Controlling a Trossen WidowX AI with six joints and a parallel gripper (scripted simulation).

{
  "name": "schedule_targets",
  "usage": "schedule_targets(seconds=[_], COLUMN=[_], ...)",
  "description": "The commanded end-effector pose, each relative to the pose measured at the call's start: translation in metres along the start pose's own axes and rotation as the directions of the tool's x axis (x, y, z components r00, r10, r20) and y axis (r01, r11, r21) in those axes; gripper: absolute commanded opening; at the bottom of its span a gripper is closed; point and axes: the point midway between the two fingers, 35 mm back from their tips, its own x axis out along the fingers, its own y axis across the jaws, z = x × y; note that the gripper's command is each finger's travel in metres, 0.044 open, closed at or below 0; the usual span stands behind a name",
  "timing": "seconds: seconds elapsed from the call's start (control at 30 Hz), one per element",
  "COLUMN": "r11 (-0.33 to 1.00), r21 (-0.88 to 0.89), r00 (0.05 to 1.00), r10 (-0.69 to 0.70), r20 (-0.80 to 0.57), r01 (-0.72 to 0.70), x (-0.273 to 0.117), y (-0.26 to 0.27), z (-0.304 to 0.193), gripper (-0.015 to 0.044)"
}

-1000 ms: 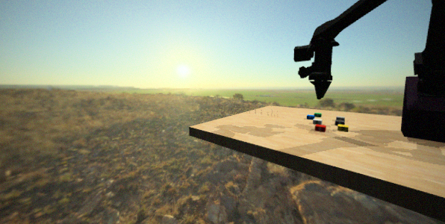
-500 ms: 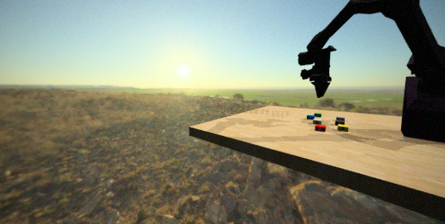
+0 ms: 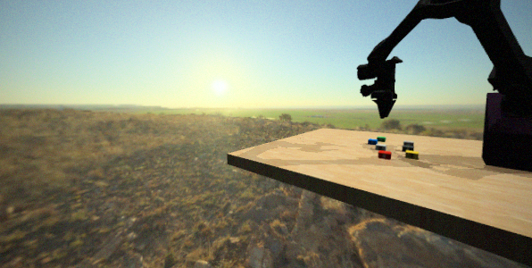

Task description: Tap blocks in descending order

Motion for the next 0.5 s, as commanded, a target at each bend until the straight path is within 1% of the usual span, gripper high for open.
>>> schedule_targets(seconds=[0.0, 0.2, 0.47], r11=[1.000, 1.000, 1.000], r21=[-0.008, -0.010, -0.010], r00=[1.000, 1.000, 1.000], r10=[-0.005, -0.007, -0.007], r20=[0.001, 0.003, 0.003], r01=[0.005, 0.007, 0.007], x=[-0.001, -0.001, -0.001], y=[-0.015, -0.076, -0.079], z=[0.012, 0.047, 0.048], gripper=[0.0400, 0.0400, 0.0400])
